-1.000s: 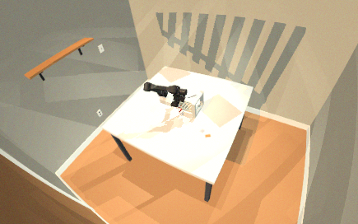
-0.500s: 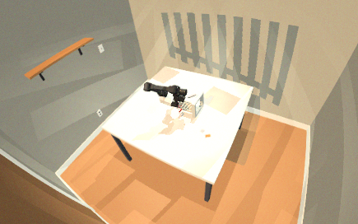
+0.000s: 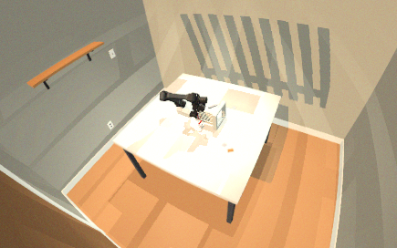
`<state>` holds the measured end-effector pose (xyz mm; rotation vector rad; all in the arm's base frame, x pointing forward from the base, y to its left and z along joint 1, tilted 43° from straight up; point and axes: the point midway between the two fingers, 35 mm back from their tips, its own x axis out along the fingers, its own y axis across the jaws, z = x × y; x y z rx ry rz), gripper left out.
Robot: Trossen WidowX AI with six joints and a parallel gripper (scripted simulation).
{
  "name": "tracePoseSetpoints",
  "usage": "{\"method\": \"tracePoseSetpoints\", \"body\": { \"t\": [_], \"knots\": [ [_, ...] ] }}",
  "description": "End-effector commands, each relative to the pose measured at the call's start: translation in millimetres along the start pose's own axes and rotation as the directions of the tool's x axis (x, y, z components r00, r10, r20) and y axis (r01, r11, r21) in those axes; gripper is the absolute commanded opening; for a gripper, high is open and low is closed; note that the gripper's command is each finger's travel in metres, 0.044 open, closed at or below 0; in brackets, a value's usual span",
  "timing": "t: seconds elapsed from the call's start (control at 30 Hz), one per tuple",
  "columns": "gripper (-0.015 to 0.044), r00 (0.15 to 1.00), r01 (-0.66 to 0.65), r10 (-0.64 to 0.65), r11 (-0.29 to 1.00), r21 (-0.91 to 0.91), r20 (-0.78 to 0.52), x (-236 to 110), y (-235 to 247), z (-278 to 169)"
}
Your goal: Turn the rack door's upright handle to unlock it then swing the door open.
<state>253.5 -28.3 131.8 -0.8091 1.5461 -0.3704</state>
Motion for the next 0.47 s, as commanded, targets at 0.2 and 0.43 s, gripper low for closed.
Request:
{"method": "tracePoseSetpoints", "body": {
  "t": [0.2,0.43],
  "knots": [
    [0.0284,1.000,-0.003,0.003,1.000,-0.016,0.002,-16,1,1],
    [0.0284,1.000,-0.002,0.002,1.000,-0.028,0.003,-26,1,1]
  ]
}}
